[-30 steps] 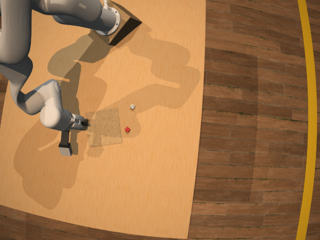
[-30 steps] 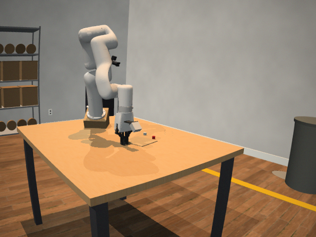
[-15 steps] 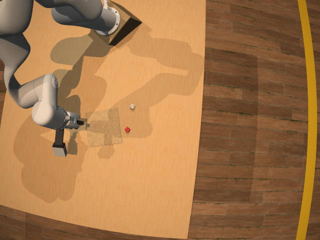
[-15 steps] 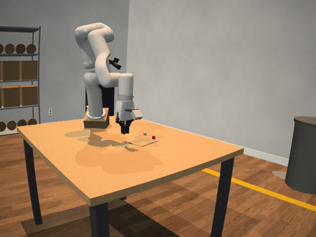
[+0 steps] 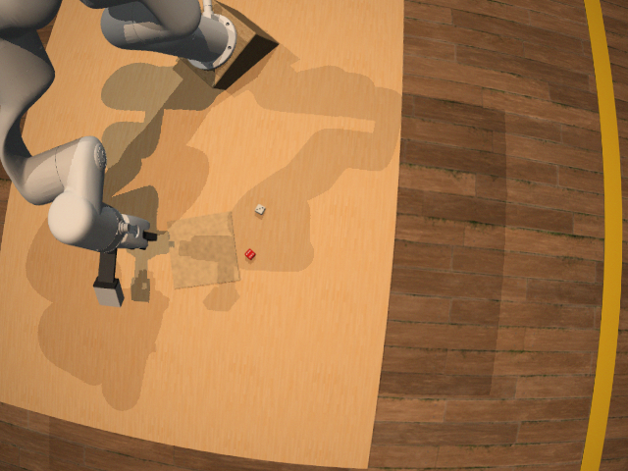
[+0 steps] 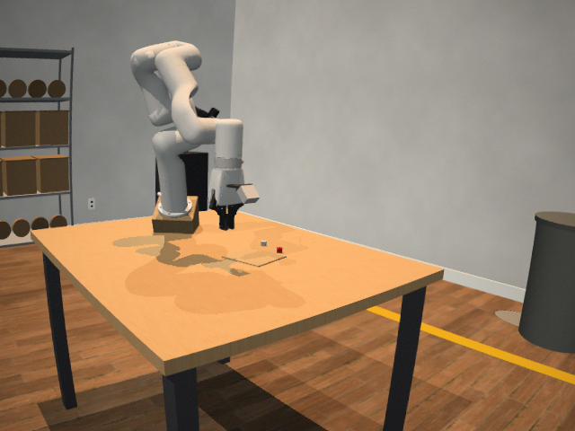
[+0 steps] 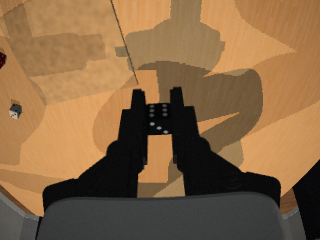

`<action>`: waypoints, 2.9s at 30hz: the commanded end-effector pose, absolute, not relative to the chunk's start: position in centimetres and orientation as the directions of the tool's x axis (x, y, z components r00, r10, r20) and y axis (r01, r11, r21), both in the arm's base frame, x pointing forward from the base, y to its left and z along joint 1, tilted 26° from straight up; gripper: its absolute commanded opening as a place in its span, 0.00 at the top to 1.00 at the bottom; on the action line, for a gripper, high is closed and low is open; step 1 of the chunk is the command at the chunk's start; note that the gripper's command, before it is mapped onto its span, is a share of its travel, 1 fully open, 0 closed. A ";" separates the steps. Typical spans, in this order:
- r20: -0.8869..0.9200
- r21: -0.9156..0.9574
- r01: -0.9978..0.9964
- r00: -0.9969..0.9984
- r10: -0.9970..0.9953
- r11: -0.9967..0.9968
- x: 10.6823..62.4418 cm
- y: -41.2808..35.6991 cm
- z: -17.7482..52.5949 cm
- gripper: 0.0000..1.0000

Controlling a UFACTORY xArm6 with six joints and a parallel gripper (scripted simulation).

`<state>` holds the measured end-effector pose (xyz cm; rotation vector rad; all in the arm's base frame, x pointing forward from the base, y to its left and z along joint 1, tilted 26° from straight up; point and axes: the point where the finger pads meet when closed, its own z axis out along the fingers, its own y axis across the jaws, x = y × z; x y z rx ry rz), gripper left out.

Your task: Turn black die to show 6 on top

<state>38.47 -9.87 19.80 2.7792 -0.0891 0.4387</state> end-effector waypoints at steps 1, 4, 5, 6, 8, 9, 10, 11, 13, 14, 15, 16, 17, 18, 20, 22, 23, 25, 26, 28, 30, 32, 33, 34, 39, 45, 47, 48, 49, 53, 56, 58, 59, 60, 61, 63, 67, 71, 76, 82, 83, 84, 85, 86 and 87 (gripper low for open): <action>0.313 0.307 -0.112 0.950 -0.011 -0.945 38.6 -9.7 20.1 0.89; 0.310 0.302 -0.116 0.950 -0.017 -0.946 40.0 -6.1 19.0 0.89; 0.311 0.302 -0.118 0.950 -0.019 -0.946 40.7 -4.0 18.3 0.89; 0.311 0.302 -0.118 0.950 -0.019 -0.946 40.7 -4.0 18.3 0.89; 0.311 0.302 -0.118 0.950 -0.019 -0.946 40.7 -4.0 18.3 0.89; 0.313 0.302 -0.121 0.950 -0.021 -0.946 41.2 -2.2 17.8 0.89; 0.313 0.302 -0.121 0.950 -0.021 -0.946 41.2 -2.2 17.8 0.89; 0.315 0.303 -0.122 0.949 -0.022 -0.945 41.5 -0.8 17.3 0.89; 0.316 0.303 -0.123 0.948 -0.022 -0.945 41.6 -0.1 17.1 0.89; 0.317 0.303 -0.123 0.948 -0.022 -0.945 41.6 0.0 17.1 0.89; 0.317 0.303 -0.123 0.948 -0.022 -0.945 41.6 0.0 17.1 0.89; 0.317 0.304 -0.124 0.948 -0.022 -0.945 41.6 0.0 17.1 0.89; 0.317 0.304 -0.124 0.948 -0.022 -0.945 41.6 0.0 17.1 0.89; 0.317 0.304 -0.124 0.948 -0.022 -0.945 41.6 0.0 17.1 0.89; 0.321 0.309 -0.127 0.947 -0.022 -0.943 41.6 -0.1 17.1 0.89; 0.330 0.321 -0.134 0.944 -0.022 -0.938 41.6 -0.3 17.1 0.89; 0.337 0.329 -0.140 0.941 -0.022 -0.934 41.6 -0.5 17.1 0.89; 0.358 0.352 -0.156 0.933 -0.021 -0.923 41.5 -1.0 17.1 0.89; 0.372 0.366 -0.166 0.928 -0.019 -0.916 41.4 -1.3 17.1 0.89; 0.409 0.396 -0.189 0.913 -0.012 -0.898 41.4 -2.0 17.1 0.89; 0.455 0.426 -0.216 0.891 0.002 -0.878 41.3 -2.7 17.2 0.89; 0.481 0.439 -0.230 0.876 0.011 -0.868 41.3 -3.0 17.2 0.89; 0.496 0.446 -0.238 0.868 0.017 -0.863 41.3 -3.2 17.3 0.89; 0.496 0.446 -0.238 0.868 0.017 -0.863 41.3 -3.2 17.3 0.89; 0.570 0.467 -0.271 0.820 0.053 -0.842 41.4 -3.8 17.5 0.89; 0.649 0.471 -0.296 0.754 0.100 -0.831 41.4 -4.1 17.7 0.89; 0.674 0.468 -0.300 0.730 0.116 -0.831 41.5 -4.1 17.8 0.89; 0.686 0.466 -0.302 0.717 0.124 -0.832 41.5 -4.1 17.8 0.89; 0.690 0.465 -0.302 0.713 0.127 -0.832 41.5 -4.1 17.8 0.89; 0.716 0.458 -0.303 0.682 0.145 -0.836 41.5 -3.9 17.9 0.89; 0.764 0.439 -0.296 0.620 0.179 -0.848 41.5 -3.6 17.9 0.89; 0.784 0.427 -0.288 0.591 0.192 -0.857 41.4 -3.3 17.9 0.89; 0.784 0.427 -0.288 0.590 0.192 -0.857 41.4 -3.3 17.9 0.89; 0.801 0.416 -0.278 0.564 0.203 -0.866 41.4 -3.0 17.9 0.89; 0.802 0.414 -0.277 0.561 0.204 -0.867 41.4 -3.0 17.9 0.89; 0.818 0.402 -0.264 0.534 0.214 -0.877 41.3 -2.7 17.8 0.89; 0.850 0.369 -0.224 0.474 0.230 -0.902 41.0 -1.8 17.6 0.89; 0.863 0.353 -0.201 0.448 0.234 -0.914 40.8 -1.3 17.4 0.89; 0.887 0.314 -0.140 0.397 0.237 -0.939 40.3 -0.2 17.0 0.89; 0.892 0.303 -0.123 0.386 0.236 -0.945 40.2 0.1 16.8 0.89; 0.892 0.303 -0.123 0.386 0.236 -0.945 40.2 0.1 16.8 0.89; 0.892 0.303 -0.123 0.386 0.236 -0.945 40.2 0.1 16.8 0.89; 0.892 0.303 -0.123 0.386 0.236 -0.945 40.2 0.1 16.8 0.89; 0.892 0.303 -0.123 0.386 0.236 -0.945 40.2 0.1 16.8 0.89; 0.892 0.303 -0.123 0.386 0.236 -0.945 40.2 0.1 16.8 0.89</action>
